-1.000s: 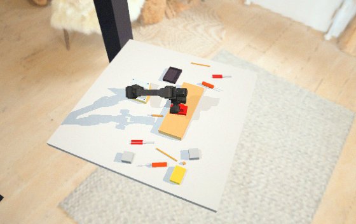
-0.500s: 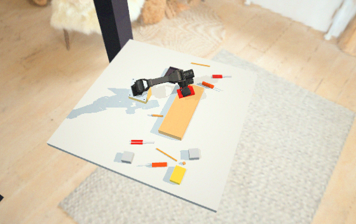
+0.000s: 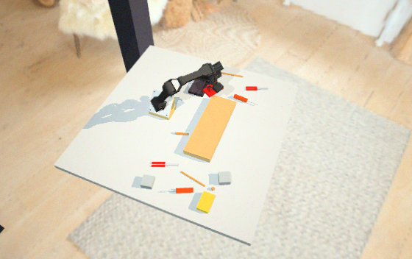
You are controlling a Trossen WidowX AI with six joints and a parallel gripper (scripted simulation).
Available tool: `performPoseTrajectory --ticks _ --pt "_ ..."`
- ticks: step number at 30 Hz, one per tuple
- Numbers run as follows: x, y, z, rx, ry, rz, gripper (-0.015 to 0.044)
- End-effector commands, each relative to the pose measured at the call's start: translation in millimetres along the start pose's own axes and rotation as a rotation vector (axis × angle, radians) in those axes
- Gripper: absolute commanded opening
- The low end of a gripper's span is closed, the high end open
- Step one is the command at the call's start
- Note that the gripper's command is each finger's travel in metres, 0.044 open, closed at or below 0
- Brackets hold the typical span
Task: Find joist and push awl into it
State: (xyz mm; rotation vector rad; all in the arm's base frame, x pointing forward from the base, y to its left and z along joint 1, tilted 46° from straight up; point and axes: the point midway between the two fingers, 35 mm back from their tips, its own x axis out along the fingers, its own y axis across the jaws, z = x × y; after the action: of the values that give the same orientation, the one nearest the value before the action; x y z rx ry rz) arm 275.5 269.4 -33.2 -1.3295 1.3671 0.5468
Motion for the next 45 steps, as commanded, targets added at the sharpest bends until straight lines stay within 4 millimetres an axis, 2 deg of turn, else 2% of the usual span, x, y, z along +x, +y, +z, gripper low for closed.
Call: performPoseTrajectory --ticks 1,10,18,20,27,45 --pt "6.9 34.4 14.3 -0.089 -0.006 0.026 0.0" --pt "35.8 122.0 25.9 -0.306 0.031 0.086 0.0" --pt "65.5 196.1 17.7 -0.49 0.08 0.129 0.0" --pt "69.9 205.8 15.3 -0.515 0.088 0.135 0.0" --pt "76.6 208.9 13.2 -0.523 0.091 0.136 0.0" --pt "113.6 206.9 2.1 -0.523 0.091 0.135 0.0"
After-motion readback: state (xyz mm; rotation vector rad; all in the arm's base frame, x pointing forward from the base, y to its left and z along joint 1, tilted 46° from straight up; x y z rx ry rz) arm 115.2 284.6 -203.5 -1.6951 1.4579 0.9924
